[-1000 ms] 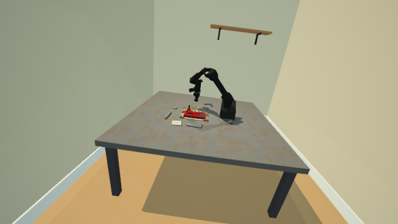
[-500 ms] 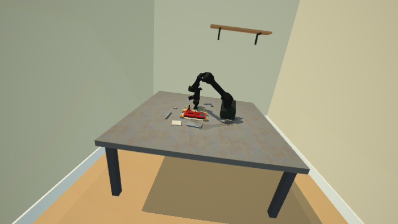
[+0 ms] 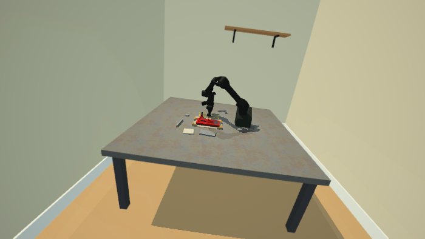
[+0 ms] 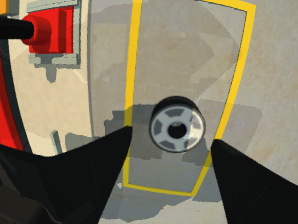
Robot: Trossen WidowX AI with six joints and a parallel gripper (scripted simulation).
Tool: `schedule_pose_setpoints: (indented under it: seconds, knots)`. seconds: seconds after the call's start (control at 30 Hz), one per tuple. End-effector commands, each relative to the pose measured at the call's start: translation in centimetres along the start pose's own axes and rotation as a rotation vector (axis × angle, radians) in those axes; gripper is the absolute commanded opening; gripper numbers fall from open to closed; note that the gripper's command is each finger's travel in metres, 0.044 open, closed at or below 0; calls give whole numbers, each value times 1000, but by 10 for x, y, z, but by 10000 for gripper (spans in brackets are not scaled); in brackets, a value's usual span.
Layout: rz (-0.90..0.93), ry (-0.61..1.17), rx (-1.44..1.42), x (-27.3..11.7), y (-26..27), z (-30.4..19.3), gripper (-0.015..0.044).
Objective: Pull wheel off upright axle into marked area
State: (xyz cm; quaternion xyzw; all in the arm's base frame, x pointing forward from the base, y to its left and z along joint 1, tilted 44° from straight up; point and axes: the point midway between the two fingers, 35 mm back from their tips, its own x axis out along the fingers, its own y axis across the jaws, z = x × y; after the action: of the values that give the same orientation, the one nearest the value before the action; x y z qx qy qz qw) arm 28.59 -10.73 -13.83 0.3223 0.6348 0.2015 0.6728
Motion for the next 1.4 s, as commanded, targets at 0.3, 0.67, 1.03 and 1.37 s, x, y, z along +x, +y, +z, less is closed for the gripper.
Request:
schedule_pose_setpoints:
  seconds: [0.3,0.67,1.03,1.37]
  knots:
    - [-13,-28,3,-60,5,-20,405]
    - [-13,-19,0,-92,33,-82,440]
    - [-13,-19,0,-92,33,-82,440]
    - [-13,-19,0,-92,33,-82,440]
